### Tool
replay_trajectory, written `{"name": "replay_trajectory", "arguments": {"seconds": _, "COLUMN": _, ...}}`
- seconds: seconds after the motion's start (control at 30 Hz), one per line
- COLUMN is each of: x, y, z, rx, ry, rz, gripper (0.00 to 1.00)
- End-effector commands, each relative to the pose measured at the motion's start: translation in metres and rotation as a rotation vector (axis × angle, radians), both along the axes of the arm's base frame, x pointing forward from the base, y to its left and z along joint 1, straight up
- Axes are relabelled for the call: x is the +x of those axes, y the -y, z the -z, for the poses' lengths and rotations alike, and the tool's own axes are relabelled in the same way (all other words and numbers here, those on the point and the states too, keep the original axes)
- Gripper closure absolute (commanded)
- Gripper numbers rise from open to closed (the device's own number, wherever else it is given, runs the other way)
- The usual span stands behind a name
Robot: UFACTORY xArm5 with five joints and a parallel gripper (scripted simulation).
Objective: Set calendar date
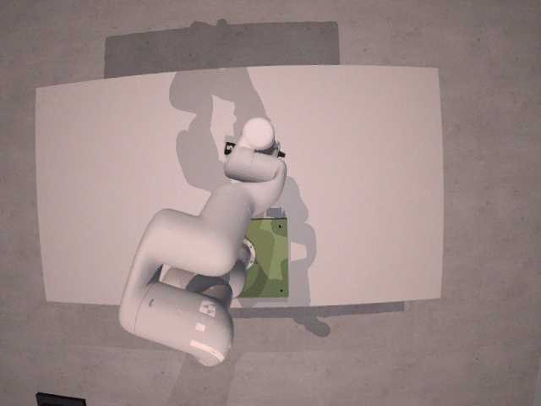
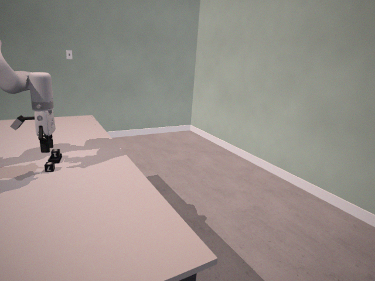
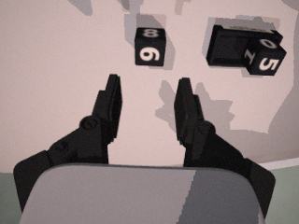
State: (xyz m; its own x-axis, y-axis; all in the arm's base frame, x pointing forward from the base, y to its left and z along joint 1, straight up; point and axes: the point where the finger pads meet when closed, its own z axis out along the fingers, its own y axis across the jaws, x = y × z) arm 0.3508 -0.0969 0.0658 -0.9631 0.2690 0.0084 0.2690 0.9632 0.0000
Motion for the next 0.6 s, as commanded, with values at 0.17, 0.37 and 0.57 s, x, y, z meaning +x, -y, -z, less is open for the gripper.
{"name": "replay_trajectory", "arguments": {"seconds": 0.17, "x": 0.0012, "y": 0.0003, "z": -0.0009, "rx": -0.001, "ry": 0.003, "rz": 0.0, "gripper": 0.51}}
{"name": "replay_trajectory", "arguments": {"seconds": 0.37, "x": 0.0012, "y": 0.0003, "z": 0.0, "rx": -0.001, "ry": 0.003, "rz": 0.0, "gripper": 0.51}}
{"name": "replay_trajectory", "arguments": {"seconds": 0.57, "x": 0.001, "y": 0.0004, "z": 0.0035, "rx": -0.001, "ry": 0.003, "rz": 0.0, "gripper": 0.51}}
